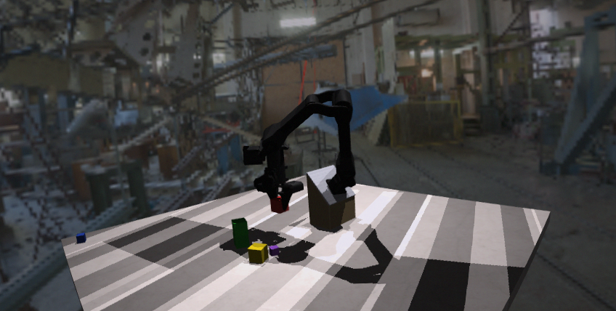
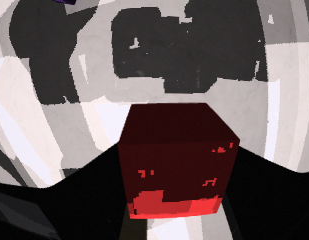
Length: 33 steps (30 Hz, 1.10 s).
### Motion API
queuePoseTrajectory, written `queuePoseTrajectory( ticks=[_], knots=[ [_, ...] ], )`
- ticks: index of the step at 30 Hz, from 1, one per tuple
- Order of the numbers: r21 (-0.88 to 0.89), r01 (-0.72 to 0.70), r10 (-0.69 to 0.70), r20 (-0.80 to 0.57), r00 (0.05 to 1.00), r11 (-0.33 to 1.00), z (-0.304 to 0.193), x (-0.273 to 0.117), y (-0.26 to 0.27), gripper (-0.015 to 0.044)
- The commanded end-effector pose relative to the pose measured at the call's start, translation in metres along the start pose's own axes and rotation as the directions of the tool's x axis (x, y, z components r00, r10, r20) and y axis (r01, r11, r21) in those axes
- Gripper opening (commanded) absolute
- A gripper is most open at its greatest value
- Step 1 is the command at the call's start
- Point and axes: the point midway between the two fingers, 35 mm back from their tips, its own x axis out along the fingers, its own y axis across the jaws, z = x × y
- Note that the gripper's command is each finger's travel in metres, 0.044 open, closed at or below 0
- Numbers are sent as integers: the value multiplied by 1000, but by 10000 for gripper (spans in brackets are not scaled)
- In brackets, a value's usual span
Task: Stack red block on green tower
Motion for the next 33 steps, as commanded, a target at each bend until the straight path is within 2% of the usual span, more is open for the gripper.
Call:
queuePoseTrajectory(
  ticks=[1,5,13,33],
  knots=[
    [-6,5,-5,-1,1000,1000,0,-17,0,0],
    [-6,5,-5,-1,1000,1000,0,-35,0,0],
    [-6,5,-5,-1,1000,1000,3,-37,-2,0],
    [-8,11,-11,3,1000,1000,79,-45,-25,0]
  ],
)
